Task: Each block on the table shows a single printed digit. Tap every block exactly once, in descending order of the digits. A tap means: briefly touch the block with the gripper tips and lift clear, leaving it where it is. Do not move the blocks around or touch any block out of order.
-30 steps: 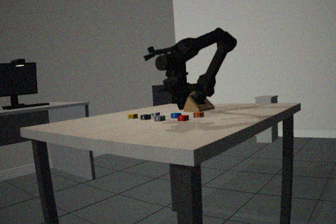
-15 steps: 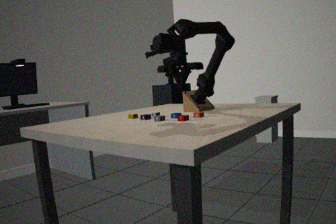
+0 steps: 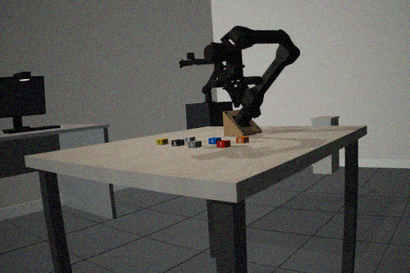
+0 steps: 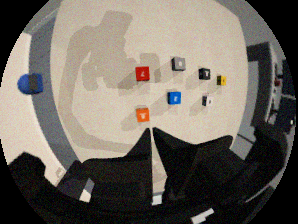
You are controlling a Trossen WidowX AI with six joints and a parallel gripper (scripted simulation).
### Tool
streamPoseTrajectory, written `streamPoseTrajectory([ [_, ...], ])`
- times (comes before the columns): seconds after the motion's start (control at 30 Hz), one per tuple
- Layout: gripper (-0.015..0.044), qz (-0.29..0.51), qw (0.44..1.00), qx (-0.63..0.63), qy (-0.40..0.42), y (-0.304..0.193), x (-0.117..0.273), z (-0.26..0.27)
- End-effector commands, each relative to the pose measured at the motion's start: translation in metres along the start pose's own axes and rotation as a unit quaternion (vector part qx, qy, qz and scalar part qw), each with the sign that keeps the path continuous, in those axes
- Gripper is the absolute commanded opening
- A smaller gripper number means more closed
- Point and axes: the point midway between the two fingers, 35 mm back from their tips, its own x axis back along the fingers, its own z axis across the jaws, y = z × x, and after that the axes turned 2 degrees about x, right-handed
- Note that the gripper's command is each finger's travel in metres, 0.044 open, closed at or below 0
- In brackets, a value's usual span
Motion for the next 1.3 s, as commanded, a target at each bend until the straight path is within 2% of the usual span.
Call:
streamPoseTrajectory([
  [0.0, 0.0020, 0.003, 1.000, 0.000, -0.003, -0.001, -0.030, -0.001],
  [0.1, 0.0020, 0.002, 1.000, 0.001, 0.000, -0.003, -0.068, 0.001],
  [0.17, 0.0020, 0.002, 1.000, 0.001, 0.001, -0.005, -0.077, 0.001],
  [1.0, 0.0020, 0.002, 1.000, 0.001, 0.002, -0.005, -0.107, 0.002],
  [1.17, 0.0020, 0.002, 1.000, 0.001, 0.002, -0.005, -0.107, 0.002],
  [1.27, 0.0020, 0.002, 1.000, 0.001, 0.000, -0.004, -0.086, 0.001],
])
